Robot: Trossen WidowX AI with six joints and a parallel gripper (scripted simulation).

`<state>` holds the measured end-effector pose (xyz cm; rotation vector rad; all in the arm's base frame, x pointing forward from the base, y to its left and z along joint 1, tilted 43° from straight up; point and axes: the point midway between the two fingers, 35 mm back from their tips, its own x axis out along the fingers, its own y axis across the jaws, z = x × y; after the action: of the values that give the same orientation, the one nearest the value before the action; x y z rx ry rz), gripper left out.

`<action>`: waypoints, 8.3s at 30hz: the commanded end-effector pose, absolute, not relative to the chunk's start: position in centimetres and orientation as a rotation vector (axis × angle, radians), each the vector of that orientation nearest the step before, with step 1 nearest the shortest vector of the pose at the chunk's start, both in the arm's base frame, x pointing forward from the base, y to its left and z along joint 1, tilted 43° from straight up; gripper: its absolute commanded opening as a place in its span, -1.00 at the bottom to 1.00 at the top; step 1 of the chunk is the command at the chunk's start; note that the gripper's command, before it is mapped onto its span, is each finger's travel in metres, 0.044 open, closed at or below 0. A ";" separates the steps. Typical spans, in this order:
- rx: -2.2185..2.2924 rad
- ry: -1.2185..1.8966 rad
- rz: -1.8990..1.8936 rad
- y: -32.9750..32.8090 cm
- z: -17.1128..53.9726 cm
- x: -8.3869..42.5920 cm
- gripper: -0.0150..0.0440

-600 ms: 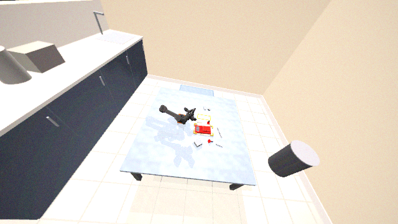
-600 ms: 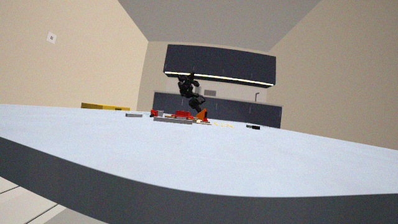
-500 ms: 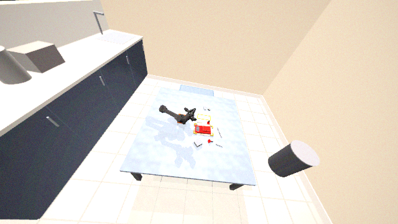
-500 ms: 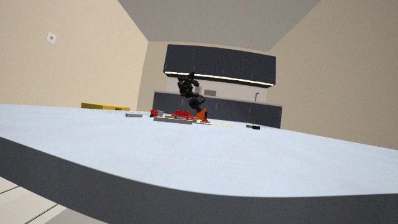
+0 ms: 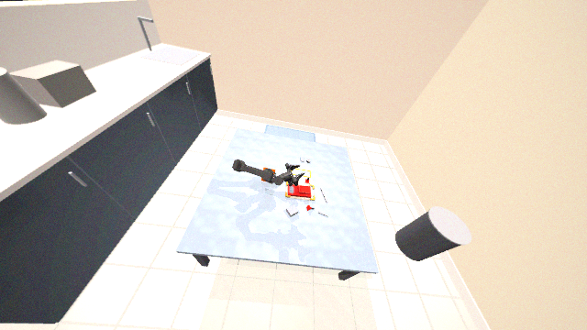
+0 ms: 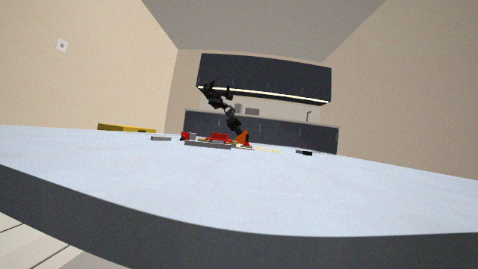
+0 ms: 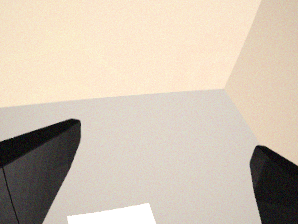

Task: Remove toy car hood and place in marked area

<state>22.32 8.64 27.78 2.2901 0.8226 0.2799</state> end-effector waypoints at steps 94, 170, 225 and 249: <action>-0.711 1.493 -0.455 -0.7 7.9 33.7 1.00; -0.705 1.494 -0.457 -3.0 5.6 33.8 0.24; -0.704 1.495 -0.453 1.9 10.8 33.4 -0.49; -0.690 1.498 -0.426 13.4 0.7 31.7 -0.49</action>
<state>32.38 11.46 2.25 -0.6998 1.4988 -0.4260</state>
